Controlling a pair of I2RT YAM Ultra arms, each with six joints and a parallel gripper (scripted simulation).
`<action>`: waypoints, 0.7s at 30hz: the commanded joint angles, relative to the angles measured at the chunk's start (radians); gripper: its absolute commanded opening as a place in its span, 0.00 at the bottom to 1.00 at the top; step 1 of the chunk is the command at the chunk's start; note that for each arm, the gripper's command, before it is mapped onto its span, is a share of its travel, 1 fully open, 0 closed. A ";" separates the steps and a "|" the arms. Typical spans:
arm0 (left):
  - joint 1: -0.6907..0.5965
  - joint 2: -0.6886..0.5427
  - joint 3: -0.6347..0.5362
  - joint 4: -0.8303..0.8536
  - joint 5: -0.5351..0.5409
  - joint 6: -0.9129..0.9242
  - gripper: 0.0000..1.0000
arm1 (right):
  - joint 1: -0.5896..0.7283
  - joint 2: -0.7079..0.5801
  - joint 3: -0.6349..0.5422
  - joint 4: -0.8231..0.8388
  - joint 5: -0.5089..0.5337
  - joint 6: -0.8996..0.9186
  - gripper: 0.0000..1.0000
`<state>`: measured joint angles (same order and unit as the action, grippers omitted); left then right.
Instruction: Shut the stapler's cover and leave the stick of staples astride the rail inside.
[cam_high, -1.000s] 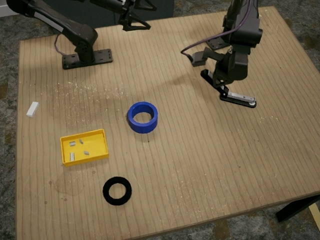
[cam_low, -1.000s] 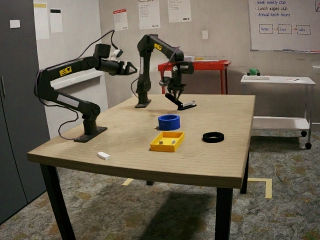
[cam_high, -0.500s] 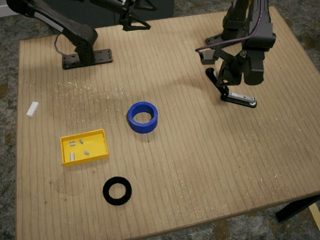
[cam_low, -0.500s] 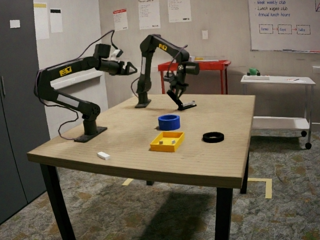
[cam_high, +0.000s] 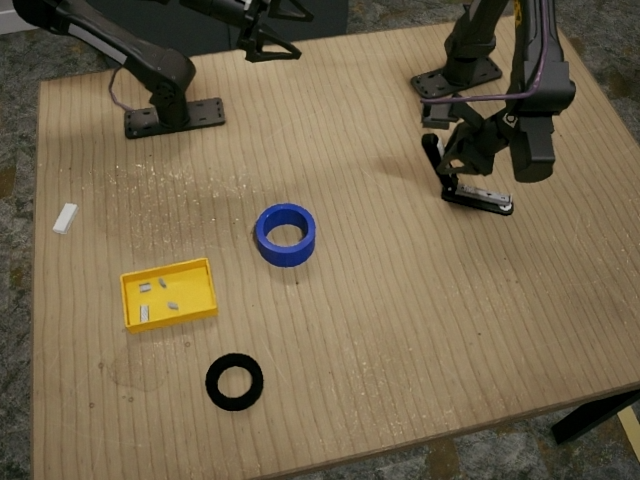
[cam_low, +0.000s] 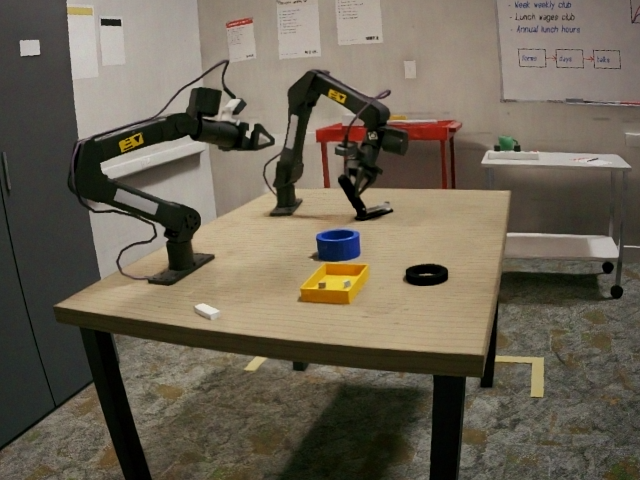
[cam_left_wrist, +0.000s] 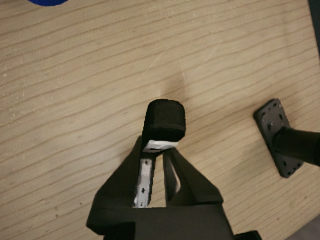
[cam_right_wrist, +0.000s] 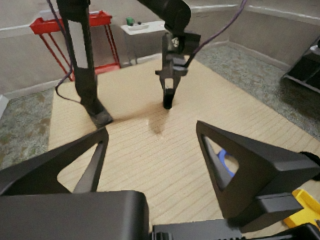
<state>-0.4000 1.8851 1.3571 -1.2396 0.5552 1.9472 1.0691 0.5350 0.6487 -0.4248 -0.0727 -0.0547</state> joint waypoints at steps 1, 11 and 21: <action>0.018 0.023 0.033 -0.039 0.025 0.041 0.00 | -0.003 -0.013 0.004 -0.001 -0.002 -0.001 1.00; 0.015 0.027 0.036 -0.044 0.019 0.045 0.00 | -0.003 -0.013 0.004 -0.001 -0.002 -0.001 1.00; 0.020 0.026 0.039 -0.049 0.024 0.046 0.50 | -0.003 -0.013 0.004 -0.001 -0.002 -0.001 1.00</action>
<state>-0.3901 1.8973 1.3651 -1.2598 0.5629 1.9831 1.0691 0.5350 0.6487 -0.4248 -0.0727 -0.0547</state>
